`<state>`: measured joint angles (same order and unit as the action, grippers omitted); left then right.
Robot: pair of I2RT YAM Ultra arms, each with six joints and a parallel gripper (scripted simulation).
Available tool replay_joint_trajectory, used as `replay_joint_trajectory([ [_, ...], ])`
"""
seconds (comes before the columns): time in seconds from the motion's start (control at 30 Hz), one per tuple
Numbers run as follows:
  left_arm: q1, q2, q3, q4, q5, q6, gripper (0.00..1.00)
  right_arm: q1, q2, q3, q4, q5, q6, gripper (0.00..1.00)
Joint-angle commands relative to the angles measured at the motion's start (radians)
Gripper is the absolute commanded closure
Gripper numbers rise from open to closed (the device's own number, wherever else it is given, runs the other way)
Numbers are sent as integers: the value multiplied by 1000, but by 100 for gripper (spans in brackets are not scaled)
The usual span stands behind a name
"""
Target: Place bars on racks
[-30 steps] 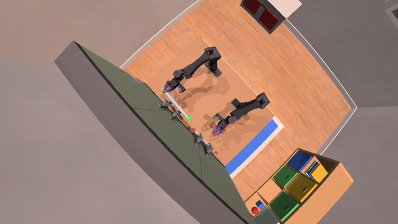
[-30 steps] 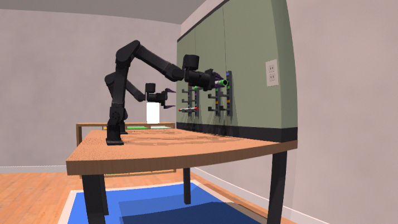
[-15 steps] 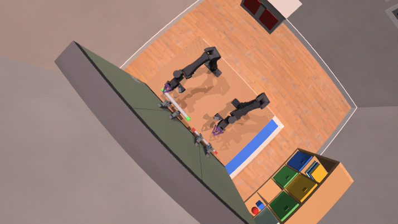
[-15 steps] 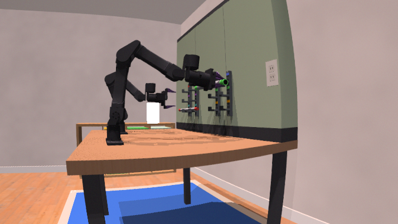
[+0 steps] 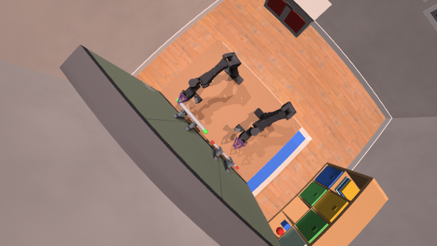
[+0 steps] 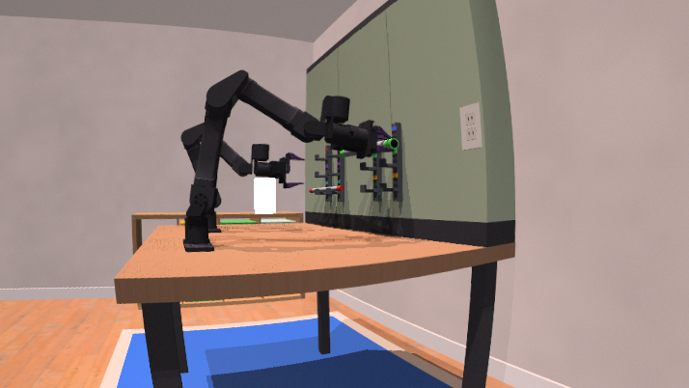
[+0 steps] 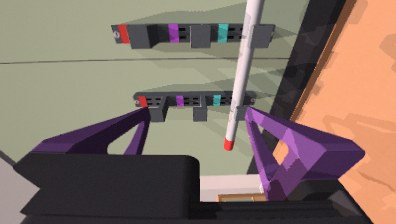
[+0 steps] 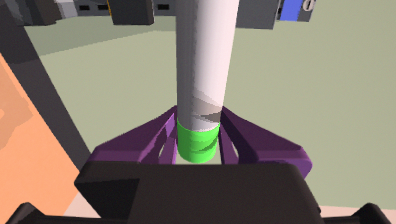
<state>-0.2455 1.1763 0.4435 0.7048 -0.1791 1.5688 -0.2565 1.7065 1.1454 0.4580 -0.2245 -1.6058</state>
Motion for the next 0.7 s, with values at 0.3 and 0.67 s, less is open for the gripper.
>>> replay_joint_trajectory([
  [0.3, 11, -20, 8, 3, 4, 0, 0, 13, 26, 95, 61, 8, 42, 100],
  [0.67, 11, -20, 8, 3, 4, 0, 0, 19, 55, 125, 58, 6, 39, 100],
])
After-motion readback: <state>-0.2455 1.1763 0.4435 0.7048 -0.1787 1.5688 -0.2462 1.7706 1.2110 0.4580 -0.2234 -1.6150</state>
